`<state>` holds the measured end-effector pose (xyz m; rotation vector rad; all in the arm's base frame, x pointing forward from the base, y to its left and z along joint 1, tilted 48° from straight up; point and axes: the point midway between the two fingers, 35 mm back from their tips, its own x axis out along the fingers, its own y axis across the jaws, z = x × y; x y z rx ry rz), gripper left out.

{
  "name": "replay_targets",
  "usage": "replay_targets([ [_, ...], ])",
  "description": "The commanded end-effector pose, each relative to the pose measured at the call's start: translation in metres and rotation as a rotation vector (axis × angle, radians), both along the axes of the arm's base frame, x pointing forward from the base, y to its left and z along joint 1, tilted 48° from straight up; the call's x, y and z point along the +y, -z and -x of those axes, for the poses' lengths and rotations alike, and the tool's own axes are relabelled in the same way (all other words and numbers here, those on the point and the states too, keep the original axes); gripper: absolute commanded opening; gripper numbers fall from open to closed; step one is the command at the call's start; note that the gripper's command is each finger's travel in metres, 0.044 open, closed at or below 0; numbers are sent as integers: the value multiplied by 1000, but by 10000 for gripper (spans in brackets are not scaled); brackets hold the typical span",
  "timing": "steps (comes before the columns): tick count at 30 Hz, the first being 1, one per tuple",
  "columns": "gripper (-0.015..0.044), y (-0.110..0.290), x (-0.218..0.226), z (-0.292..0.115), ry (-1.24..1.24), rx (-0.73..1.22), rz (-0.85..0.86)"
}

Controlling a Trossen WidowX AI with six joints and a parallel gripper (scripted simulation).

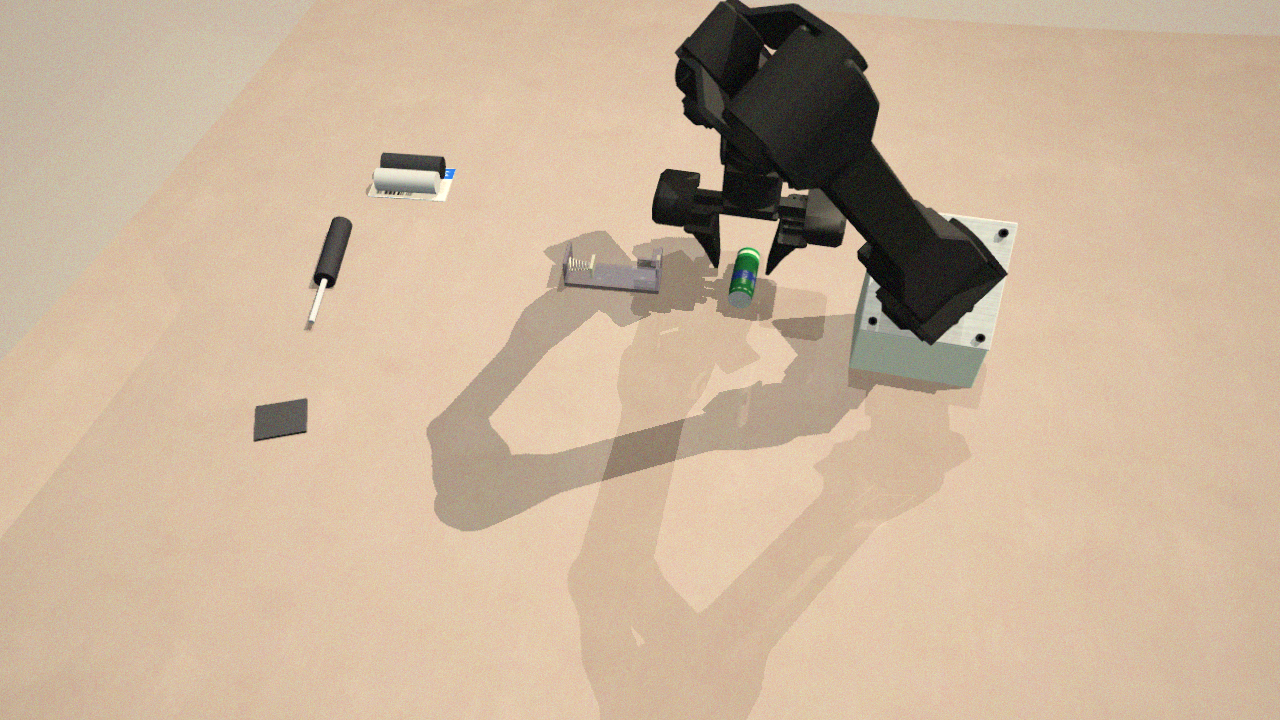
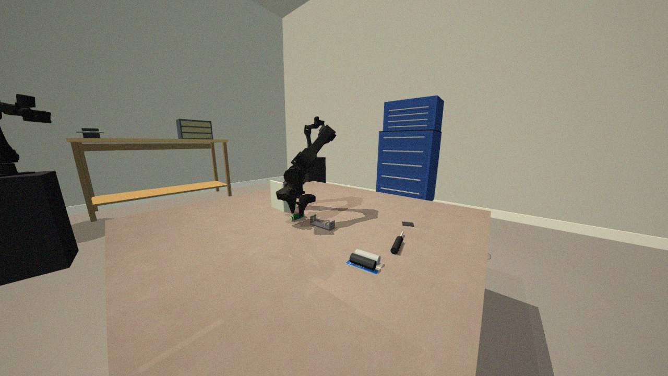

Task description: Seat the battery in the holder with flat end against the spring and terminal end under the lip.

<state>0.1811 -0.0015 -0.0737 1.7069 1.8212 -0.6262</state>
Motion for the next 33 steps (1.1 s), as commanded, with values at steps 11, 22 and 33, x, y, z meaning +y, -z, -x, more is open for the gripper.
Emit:
replay_targets([
  [11, 223, 11, 16, 5, 2, 10, -10],
  [22, 91, 11, 16, 5, 2, 10, -10],
  [33, 87, -18, -18, 2, 2, 11, -7],
])
